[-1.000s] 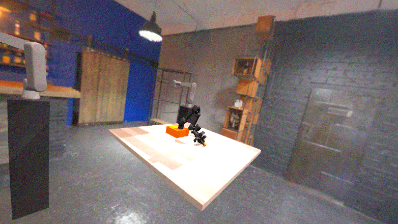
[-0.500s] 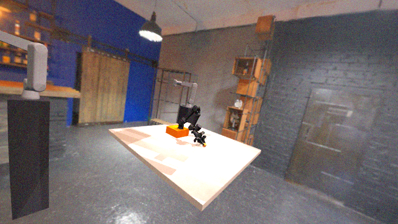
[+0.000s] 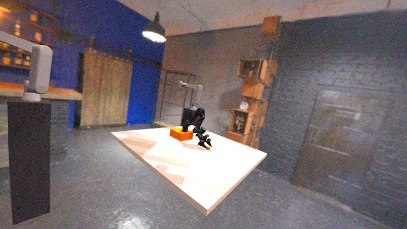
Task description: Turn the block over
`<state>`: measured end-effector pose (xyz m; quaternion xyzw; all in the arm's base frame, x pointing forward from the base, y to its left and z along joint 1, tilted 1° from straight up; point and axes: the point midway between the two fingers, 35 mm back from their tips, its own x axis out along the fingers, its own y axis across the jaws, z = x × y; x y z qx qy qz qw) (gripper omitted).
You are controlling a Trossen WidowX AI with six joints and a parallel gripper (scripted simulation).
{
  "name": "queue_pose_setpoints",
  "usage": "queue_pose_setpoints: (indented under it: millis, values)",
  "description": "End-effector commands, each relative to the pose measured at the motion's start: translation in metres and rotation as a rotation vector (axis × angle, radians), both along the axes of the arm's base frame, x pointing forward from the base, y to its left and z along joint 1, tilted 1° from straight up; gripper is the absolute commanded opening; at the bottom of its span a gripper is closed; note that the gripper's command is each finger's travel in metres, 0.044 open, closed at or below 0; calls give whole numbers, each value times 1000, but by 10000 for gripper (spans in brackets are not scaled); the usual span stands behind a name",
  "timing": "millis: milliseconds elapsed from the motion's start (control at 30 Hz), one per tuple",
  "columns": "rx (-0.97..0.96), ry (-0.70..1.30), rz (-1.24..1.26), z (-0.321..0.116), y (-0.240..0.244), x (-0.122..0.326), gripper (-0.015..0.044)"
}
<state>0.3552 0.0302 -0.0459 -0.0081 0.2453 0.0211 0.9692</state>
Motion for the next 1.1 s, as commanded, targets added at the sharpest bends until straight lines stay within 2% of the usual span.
queue_pose_setpoints:
  millis: [0,867,1067]
  values:
    - [-8,-2,-1,0,-1,0,440]
    - [-8,3,-1,0,-1,1,440]
    - [-16,183,-1,11,1,11,440]
